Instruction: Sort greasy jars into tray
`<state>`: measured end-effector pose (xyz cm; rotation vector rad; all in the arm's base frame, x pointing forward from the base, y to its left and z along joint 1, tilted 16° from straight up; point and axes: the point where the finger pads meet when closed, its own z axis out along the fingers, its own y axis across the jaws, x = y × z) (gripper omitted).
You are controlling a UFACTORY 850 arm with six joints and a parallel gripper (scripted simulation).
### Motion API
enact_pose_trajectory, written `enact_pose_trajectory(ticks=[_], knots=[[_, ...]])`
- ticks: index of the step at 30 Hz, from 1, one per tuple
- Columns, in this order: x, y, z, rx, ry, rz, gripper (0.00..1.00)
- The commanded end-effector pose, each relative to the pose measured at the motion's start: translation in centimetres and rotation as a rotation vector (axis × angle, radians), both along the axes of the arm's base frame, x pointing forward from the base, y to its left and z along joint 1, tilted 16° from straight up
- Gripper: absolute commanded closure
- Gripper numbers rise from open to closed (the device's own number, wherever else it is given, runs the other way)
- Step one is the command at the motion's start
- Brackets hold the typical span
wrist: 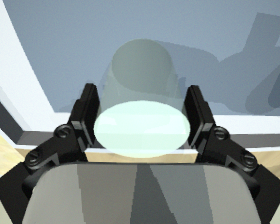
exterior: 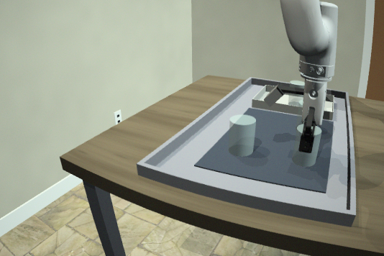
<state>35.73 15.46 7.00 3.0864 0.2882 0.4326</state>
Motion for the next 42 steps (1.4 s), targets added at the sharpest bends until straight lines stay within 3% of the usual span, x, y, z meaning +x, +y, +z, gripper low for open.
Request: enact_pose_trajectory(ticks=[1, 42], knots=[[0.04, 0.02, 0.03, 0.000, -0.001, 0.000, 0.17], [0.04, 0.02, 0.03, 0.000, -0.001, 0.000, 0.23]])
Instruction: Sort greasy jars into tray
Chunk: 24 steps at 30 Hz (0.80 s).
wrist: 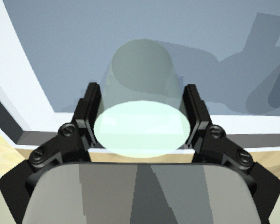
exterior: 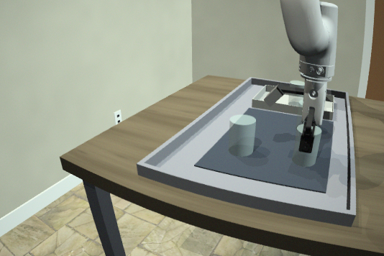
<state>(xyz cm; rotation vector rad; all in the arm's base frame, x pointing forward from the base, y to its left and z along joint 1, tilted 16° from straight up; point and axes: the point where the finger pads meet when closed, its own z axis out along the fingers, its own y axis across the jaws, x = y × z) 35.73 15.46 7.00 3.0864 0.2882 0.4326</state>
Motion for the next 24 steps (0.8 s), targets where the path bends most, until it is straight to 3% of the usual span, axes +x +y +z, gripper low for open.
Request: enact_pose_trajectory(ticks=[1, 24], knots=[[0.04, 0.02, 0.03, 0.000, -0.001, 0.000, 0.23], [0.04, 0.02, 0.03, 0.000, -0.001, 0.000, 0.29]])
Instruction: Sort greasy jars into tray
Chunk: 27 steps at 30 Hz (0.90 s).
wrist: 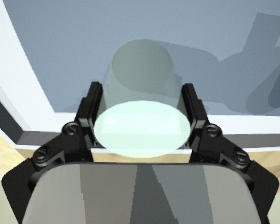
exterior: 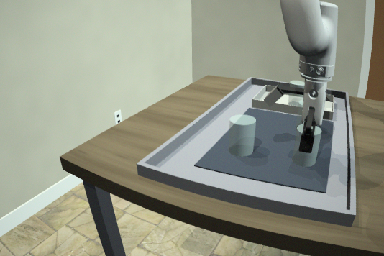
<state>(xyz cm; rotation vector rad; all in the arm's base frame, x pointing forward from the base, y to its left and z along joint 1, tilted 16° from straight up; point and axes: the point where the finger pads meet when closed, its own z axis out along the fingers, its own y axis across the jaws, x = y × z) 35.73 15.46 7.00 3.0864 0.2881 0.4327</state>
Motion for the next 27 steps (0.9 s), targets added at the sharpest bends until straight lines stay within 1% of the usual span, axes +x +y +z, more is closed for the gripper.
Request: enact_pose_trajectory(ticks=[1, 11, 12, 27], knots=[[0.04, 0.03, 0.03, 0.000, -0.001, 0.000, 0.29], [0.04, 0.03, 0.03, 0.000, -0.001, 0.000, 0.29], [0.04, 0.03, 0.03, 0.000, -0.001, 0.000, 0.32], [0.04, 0.03, 0.03, 0.000, -0.001, 0.000, 0.32]])
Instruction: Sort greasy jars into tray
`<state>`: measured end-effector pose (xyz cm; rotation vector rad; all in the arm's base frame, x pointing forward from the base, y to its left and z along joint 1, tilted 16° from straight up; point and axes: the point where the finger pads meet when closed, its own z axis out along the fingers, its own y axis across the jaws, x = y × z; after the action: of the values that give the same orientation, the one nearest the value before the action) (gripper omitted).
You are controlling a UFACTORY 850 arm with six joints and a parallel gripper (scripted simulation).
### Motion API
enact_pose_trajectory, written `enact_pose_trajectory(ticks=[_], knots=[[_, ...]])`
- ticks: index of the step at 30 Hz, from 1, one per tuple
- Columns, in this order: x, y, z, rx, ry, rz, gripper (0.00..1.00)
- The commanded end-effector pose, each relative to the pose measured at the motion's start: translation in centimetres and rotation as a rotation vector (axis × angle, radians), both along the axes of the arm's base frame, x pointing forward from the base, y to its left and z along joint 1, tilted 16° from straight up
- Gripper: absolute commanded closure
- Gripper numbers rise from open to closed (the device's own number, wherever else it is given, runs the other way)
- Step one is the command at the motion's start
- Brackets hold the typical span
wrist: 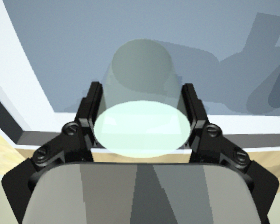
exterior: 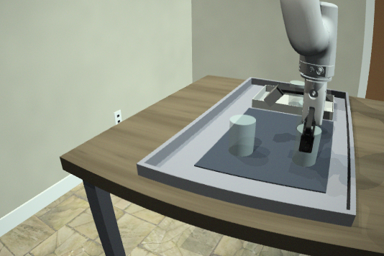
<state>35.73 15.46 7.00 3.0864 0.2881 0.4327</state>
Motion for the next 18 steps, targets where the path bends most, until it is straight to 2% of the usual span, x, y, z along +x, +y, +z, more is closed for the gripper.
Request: enact_pose_trajectory(ticks=[1, 2, 18], knots=[[0.04, 0.03, 0.03, 0.001, -0.001, 0.000, 0.32], [0.04, 0.03, 0.03, 0.001, -0.001, 0.000, 0.35], [0.04, 0.03, 0.03, 0.001, -0.001, 0.000, 0.35]])
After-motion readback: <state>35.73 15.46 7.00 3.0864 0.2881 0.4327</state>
